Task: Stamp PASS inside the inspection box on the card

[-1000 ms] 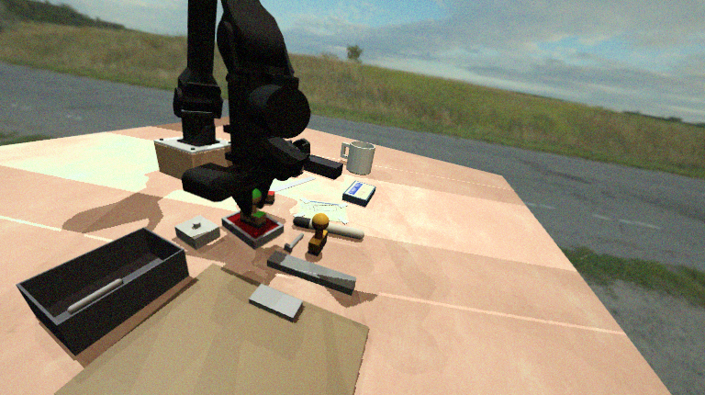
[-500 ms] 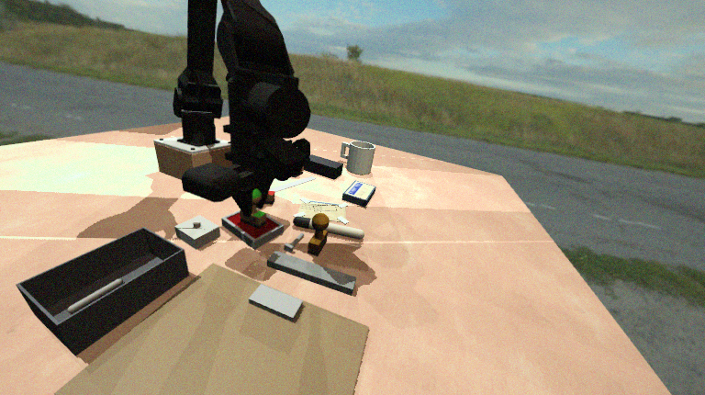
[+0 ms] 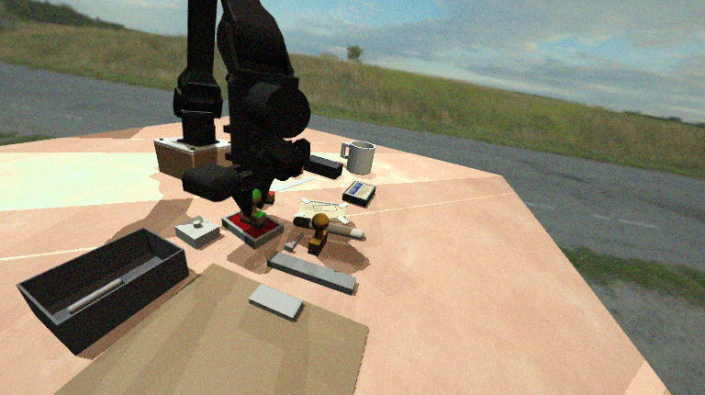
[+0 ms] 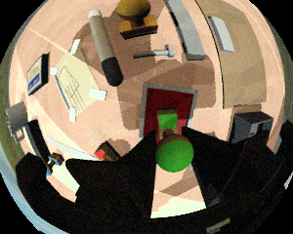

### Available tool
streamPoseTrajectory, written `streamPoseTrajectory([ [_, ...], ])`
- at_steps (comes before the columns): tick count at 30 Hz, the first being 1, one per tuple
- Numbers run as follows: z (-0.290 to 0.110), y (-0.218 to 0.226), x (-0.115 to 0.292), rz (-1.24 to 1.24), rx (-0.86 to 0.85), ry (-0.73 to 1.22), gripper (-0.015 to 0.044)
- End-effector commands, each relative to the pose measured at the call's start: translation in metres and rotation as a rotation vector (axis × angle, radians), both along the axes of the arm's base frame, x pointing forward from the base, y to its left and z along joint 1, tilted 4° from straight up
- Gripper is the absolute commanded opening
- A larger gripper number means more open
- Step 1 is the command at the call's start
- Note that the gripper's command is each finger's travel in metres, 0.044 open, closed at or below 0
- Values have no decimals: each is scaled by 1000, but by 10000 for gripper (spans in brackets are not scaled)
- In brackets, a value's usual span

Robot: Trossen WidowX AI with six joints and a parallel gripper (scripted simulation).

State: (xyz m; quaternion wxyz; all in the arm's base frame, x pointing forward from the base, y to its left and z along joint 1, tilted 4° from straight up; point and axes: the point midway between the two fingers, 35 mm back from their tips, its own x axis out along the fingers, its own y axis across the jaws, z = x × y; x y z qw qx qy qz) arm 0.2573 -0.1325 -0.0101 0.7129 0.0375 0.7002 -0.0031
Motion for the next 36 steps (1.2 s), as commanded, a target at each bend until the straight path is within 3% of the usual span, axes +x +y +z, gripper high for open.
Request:
streamPoseTrajectory([
  [1, -2, 0, 0, -1, -3, 2, 0],
  [36, 23, -2, 1, -1, -3, 2, 0],
])
